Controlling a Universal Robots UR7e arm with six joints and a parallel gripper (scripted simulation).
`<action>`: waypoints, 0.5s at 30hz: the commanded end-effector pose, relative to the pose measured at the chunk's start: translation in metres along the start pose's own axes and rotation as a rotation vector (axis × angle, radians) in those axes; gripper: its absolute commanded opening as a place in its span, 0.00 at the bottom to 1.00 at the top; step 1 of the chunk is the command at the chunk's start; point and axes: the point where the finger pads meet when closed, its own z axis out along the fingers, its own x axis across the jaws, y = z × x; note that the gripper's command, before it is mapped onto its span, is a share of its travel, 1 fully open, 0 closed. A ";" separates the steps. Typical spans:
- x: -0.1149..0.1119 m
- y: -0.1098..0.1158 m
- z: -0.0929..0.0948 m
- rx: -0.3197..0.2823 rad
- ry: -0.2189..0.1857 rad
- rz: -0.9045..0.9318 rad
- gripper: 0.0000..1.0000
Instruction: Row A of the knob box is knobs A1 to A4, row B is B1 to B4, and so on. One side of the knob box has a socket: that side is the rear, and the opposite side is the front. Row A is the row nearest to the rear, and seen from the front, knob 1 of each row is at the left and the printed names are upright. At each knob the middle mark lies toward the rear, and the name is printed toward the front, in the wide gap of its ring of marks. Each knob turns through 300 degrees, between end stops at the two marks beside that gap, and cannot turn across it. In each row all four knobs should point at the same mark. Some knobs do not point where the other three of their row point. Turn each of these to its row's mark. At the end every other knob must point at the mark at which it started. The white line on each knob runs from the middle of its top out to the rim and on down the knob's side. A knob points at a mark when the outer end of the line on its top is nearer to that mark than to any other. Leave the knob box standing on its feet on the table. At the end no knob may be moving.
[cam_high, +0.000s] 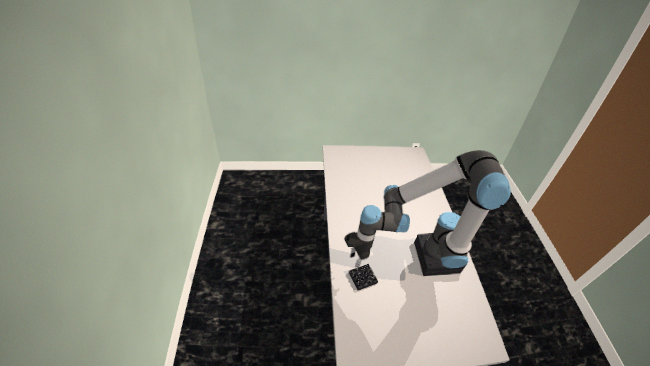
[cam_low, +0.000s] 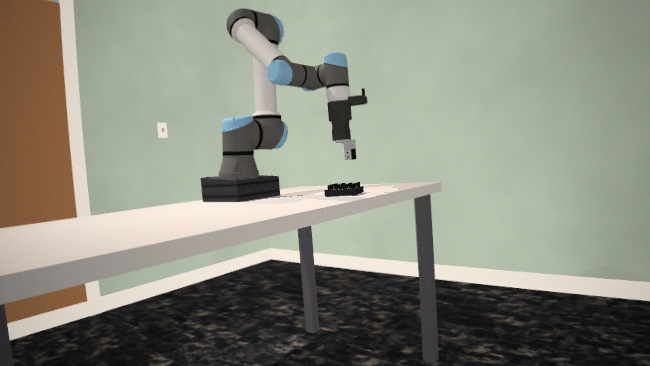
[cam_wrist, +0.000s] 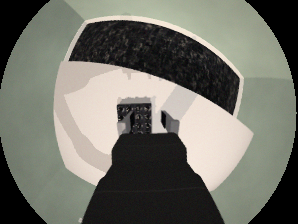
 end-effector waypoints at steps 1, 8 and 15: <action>0.000 0.001 -0.026 -0.003 -0.002 0.000 1.00; 0.000 0.000 -0.060 -0.003 -0.002 0.000 1.00; 0.000 0.000 -0.066 -0.003 -0.002 0.000 1.00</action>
